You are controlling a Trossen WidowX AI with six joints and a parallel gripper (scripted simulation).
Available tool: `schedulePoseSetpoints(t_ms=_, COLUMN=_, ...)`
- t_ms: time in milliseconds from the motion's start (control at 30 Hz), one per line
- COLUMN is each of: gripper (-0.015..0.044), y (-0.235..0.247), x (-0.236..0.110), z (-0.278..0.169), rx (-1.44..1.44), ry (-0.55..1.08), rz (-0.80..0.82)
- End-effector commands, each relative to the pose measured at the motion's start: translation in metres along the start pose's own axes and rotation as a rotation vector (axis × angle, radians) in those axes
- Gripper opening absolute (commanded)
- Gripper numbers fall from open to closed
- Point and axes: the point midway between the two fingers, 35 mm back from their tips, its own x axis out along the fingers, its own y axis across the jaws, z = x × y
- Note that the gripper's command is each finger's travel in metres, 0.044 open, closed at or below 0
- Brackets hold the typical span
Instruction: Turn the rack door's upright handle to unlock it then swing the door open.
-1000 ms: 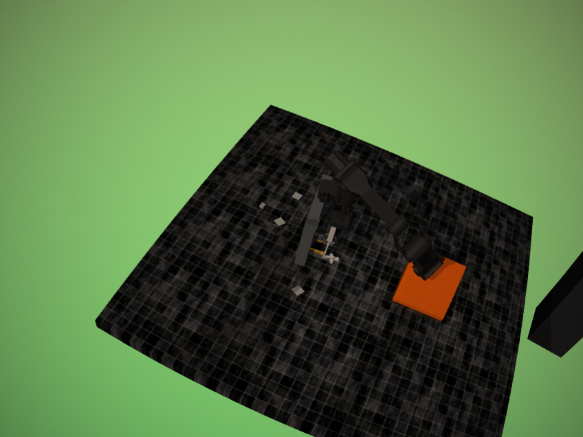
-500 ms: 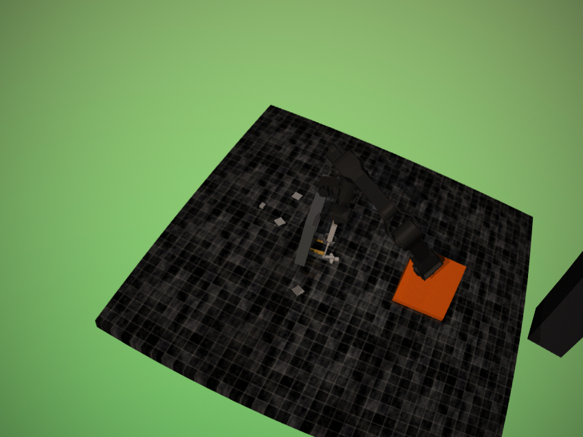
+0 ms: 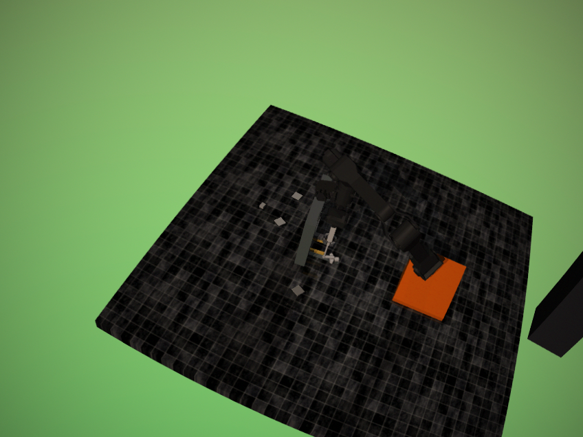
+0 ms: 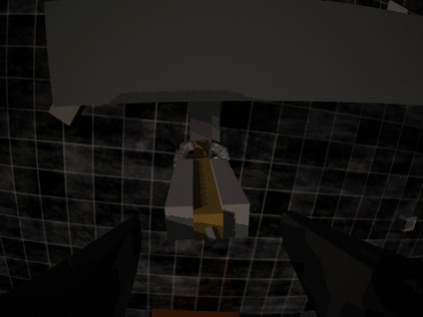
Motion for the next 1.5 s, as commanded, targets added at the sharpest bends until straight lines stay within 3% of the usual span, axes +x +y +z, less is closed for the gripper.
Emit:
schedulePoseSetpoints(t_ms=0, gripper=0.0293, y=0.0, x=0.008, z=0.0, rx=0.004, ry=0.002, rz=0.003)
schedulePoseSetpoints(t_ms=933, gripper=0.0293, y=0.002, x=0.051, z=-0.002, rx=-0.001, ry=0.023, rz=-0.008)
schedulePoseSetpoints(t_ms=1167, gripper=0.0109, y=0.002, x=0.051, z=-0.002, rx=-0.001, ry=0.023, rz=-0.008)
schedulePoseSetpoints(t_ms=1467, gripper=0.0049, y=0.002, x=0.051, z=-0.002, rx=-0.001, ry=0.023, rz=-0.008)
